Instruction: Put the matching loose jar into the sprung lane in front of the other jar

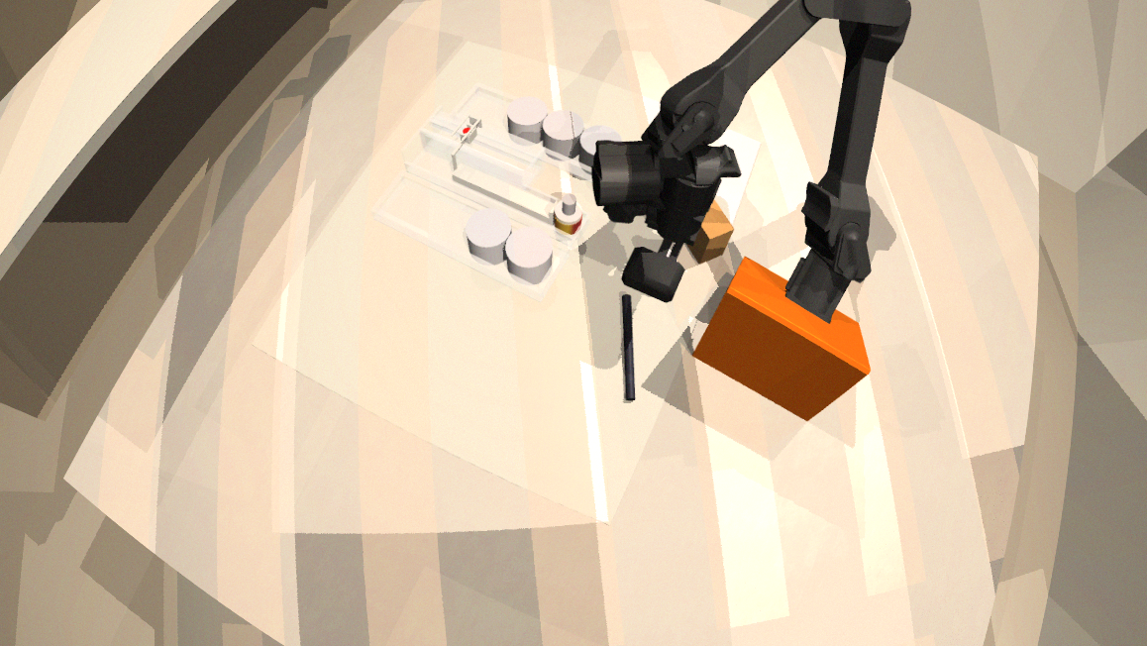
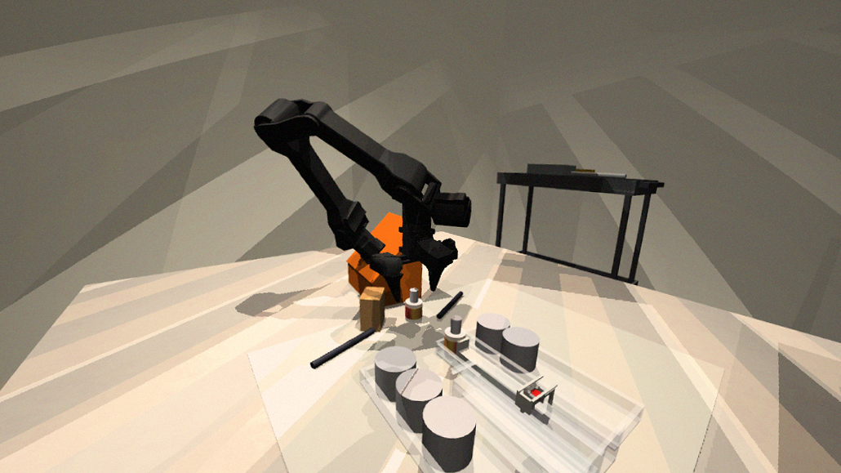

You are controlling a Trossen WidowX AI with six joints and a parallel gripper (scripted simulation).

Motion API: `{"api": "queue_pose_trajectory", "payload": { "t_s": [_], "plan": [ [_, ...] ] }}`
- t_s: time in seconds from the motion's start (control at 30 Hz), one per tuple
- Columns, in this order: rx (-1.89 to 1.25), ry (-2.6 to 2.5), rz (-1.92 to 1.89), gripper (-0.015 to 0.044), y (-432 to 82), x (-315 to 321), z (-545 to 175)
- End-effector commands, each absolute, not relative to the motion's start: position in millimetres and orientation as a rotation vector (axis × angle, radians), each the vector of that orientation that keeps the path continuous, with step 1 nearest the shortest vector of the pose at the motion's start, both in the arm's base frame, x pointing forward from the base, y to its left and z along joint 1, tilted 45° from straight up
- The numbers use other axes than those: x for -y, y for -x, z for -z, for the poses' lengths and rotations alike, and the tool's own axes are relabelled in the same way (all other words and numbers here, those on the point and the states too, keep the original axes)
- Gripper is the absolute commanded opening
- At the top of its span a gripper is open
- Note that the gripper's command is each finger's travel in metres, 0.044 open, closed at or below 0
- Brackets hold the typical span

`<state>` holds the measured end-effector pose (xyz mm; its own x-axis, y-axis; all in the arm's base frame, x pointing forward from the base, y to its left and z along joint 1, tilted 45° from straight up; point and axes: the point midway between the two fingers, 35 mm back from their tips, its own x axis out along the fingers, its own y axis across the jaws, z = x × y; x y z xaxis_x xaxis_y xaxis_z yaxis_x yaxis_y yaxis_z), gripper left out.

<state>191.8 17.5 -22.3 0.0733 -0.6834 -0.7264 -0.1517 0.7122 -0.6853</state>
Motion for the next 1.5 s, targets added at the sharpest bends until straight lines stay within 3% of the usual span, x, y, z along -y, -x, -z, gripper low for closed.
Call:
{"api": "queue_pose_trajectory", "payload": {
  "t_s": [0.0,0.5,0.87,1.1,1.23,1.47],
  "plan": [
    [-1.48,0.742,0.461,0.044,-189.5,-9.2,28.4],
    [-1.479,0.744,0.463,0.044,-190.2,6.3,43.4],
    [-1.479,0.744,0.463,0.0151,-190.2,6.3,43.4],
    [-1.479,0.744,0.463,0.0105,-190.2,6.3,43.4],
    [-1.48,0.742,0.461,0.0,-192.3,0.1,39.0],
    [-1.481,0.738,0.453,0.0,-198.2,-29.4,14.6]
  ]
}}
